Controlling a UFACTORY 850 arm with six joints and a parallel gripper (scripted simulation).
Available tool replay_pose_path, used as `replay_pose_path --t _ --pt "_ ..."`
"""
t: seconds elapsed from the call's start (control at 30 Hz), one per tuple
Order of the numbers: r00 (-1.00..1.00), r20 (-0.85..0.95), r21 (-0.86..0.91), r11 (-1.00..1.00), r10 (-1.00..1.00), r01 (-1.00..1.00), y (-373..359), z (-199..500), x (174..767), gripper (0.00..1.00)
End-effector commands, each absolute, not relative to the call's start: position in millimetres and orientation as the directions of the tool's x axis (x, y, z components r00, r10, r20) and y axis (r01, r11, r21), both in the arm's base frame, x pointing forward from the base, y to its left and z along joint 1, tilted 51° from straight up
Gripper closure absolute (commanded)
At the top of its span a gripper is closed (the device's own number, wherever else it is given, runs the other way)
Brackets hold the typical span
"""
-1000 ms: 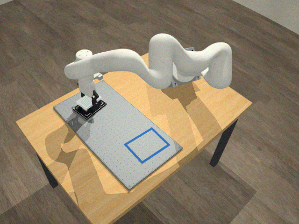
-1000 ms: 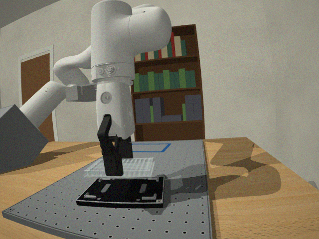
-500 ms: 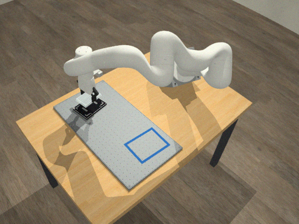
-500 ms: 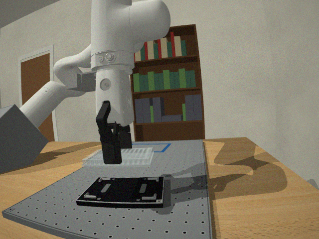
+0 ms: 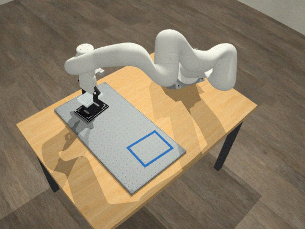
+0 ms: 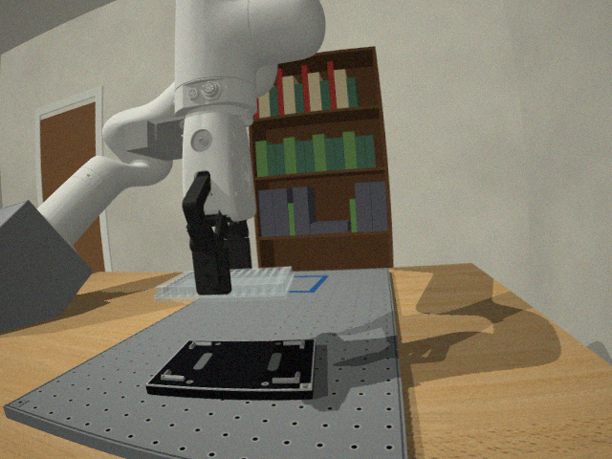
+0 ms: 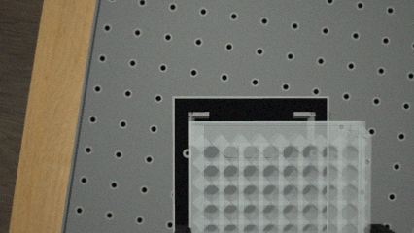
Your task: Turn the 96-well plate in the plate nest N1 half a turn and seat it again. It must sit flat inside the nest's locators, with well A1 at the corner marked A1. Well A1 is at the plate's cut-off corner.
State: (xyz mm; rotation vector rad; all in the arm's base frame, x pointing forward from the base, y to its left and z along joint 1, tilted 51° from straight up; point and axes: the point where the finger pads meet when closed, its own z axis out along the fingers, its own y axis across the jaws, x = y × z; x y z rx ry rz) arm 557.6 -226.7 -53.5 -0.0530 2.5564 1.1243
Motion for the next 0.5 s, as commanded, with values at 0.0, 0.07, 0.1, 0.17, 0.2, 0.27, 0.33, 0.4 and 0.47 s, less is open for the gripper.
replay_pose_path --t 0.0,0.07,0.1,0.17,0.2,0.27,0.33,0.4,0.47 --pt "-0.939 -0.328 0.707 0.686 0.104 -0.171 -227.9 -52.7 557.9 1.0" --pt "-0.939 -0.328 0.707 0.686 0.104 -0.171 -227.9 -52.7 557.9 1.0" --pt "-0.939 -0.328 0.707 0.686 0.104 -0.171 -227.9 -52.7 557.9 1.0" --pt "-0.939 -0.328 0.707 0.686 0.104 -0.171 -227.9 -52.7 557.9 1.0" --pt "-0.939 -0.328 0.707 0.686 0.104 -0.171 -227.9 -52.7 557.9 1.0" --pt "-0.944 -0.305 0.718 0.682 0.127 -0.14 -225.5 -50.4 557.3 1.0" --pt "-0.951 -0.256 0.737 0.672 0.172 -0.077 -220.8 -45.9 556.1 1.0" --pt "-0.954 -0.206 0.752 0.659 0.217 -0.013 -216.1 -41.3 554.9 1.0" --pt "-0.954 -0.181 0.758 0.651 0.238 0.019 -213.7 -39.1 554.2 1.0"
